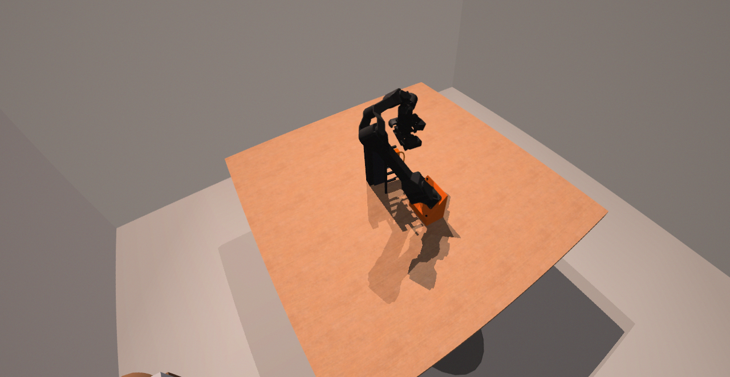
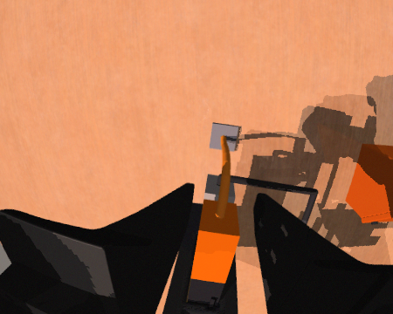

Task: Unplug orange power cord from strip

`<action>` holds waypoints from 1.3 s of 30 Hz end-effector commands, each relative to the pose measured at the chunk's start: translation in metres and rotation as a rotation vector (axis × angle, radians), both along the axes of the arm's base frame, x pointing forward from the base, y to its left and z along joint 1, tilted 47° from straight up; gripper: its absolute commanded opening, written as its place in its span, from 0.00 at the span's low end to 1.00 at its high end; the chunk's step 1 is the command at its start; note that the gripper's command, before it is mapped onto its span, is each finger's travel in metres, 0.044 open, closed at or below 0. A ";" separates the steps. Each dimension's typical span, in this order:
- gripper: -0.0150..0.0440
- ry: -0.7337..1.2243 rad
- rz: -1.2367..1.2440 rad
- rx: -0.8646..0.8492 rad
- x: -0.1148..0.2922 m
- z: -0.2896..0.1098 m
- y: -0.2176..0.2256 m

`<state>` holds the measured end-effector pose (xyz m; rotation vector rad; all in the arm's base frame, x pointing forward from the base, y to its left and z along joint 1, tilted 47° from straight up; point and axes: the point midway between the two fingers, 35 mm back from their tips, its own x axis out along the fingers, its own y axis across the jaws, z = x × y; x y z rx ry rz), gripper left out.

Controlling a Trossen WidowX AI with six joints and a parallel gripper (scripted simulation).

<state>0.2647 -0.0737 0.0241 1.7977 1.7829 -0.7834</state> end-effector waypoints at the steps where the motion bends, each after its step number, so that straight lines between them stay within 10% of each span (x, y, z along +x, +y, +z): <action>1: 0.53 0.004 -0.001 -0.001 0.001 0.004 0.003; 39: 0.44 0.001 0.004 -0.002 0.002 0.020 0.033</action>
